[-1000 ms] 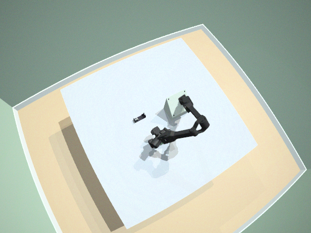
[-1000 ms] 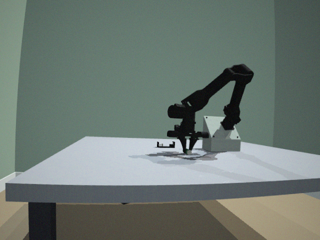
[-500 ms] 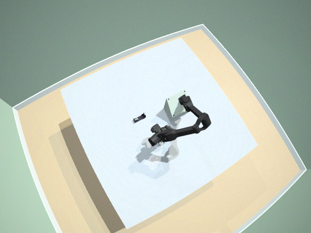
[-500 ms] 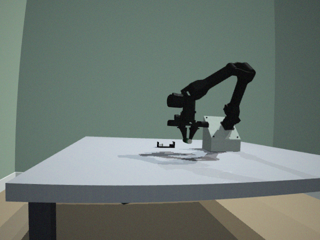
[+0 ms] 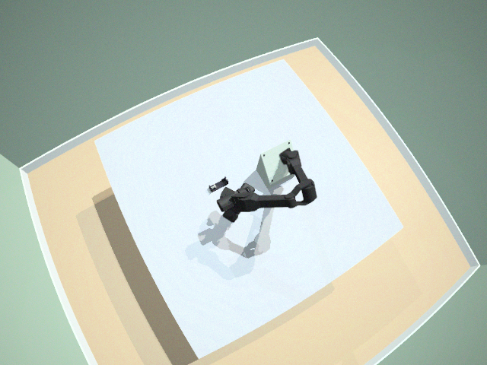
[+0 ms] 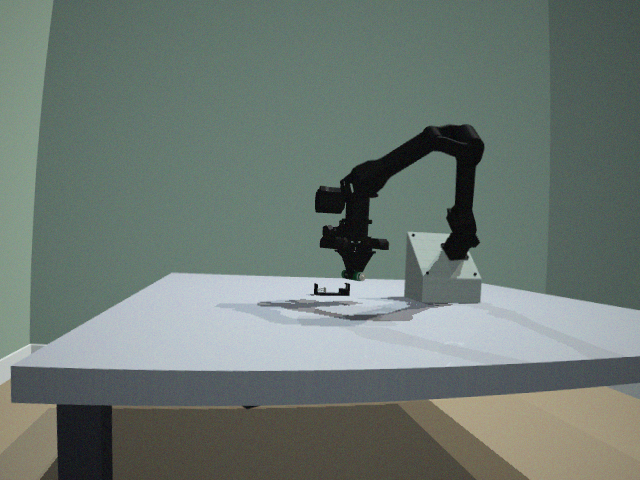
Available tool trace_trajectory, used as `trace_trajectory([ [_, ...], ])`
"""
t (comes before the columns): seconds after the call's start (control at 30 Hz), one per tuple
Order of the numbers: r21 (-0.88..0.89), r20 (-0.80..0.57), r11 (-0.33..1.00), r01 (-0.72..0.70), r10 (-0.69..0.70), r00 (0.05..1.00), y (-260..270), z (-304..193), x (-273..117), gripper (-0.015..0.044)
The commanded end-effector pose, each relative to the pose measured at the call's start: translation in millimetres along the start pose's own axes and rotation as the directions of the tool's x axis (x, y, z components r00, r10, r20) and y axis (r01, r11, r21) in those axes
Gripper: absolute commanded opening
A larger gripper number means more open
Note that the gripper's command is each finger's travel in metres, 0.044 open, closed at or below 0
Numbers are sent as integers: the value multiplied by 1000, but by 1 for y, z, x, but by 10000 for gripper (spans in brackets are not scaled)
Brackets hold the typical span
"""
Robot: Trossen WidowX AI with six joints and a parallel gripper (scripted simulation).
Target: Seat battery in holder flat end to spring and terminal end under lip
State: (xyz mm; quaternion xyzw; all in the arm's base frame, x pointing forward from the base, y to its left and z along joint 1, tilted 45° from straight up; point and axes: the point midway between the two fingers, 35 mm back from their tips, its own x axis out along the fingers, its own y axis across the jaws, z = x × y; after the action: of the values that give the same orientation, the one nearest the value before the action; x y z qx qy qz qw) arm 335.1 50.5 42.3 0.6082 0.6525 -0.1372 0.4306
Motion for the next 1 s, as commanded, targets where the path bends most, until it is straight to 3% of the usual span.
trace_trajectory([
  [0.0, -117, 8, 993, 2, -1, 1000, -1, 18, -3, 74],
  [0.43, -533, 16, 846, 16, -8, 1000, -23, 81, -10, 74],
  [0.97, -887, 15, 462, 18, -11, 1000, -66, 148, -16, 74],
])
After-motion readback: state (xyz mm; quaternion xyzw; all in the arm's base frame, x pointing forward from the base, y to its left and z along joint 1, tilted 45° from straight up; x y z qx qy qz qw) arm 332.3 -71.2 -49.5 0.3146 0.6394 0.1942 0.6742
